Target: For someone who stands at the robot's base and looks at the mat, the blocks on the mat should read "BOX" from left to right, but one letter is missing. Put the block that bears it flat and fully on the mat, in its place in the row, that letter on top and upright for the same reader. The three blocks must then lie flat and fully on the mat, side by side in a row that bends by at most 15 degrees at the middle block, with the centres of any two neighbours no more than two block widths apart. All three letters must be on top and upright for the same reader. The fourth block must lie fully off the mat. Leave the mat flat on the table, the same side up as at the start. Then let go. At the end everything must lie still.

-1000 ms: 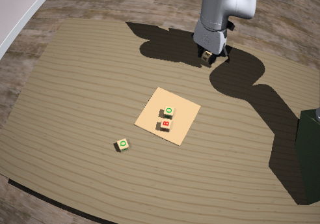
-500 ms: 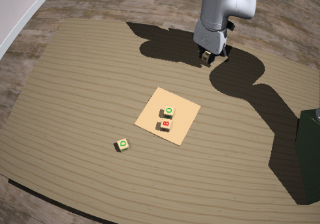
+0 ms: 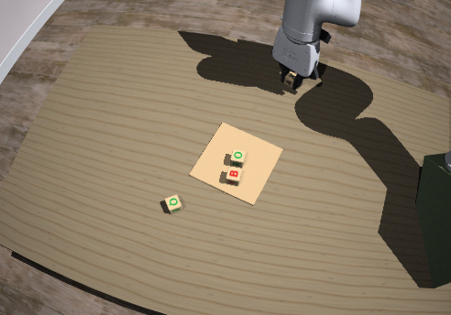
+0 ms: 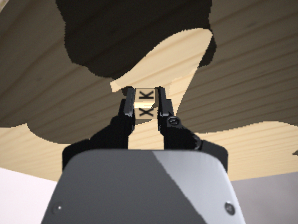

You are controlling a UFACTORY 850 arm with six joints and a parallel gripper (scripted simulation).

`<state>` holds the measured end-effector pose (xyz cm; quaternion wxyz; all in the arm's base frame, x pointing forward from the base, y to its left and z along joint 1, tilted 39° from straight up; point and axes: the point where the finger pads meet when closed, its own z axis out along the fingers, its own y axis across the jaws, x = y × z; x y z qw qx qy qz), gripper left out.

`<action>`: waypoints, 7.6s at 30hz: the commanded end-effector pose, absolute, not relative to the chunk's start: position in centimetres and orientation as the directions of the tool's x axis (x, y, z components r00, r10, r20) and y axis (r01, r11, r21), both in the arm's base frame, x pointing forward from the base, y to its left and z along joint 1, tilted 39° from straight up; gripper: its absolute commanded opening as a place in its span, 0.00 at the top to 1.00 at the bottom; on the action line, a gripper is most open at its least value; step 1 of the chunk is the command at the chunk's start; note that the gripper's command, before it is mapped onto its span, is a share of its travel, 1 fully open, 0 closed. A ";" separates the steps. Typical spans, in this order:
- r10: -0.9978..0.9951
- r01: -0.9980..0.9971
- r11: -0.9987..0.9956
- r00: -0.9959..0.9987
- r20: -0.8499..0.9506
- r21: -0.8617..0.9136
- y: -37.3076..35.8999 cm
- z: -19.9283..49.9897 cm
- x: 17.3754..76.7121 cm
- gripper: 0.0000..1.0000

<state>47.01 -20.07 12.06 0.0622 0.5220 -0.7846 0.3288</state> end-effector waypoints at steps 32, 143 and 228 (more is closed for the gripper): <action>-0.778 -0.860 0.239 -0.447 0.441 -0.452 -16.5 16.8 45.6 0.79; -0.798 -0.969 -0.159 0.014 0.602 -0.189 -2.3 2.4 54.8 0.79; -0.798 -0.969 -0.159 0.014 0.602 -0.189 -2.5 2.1 54.8 0.66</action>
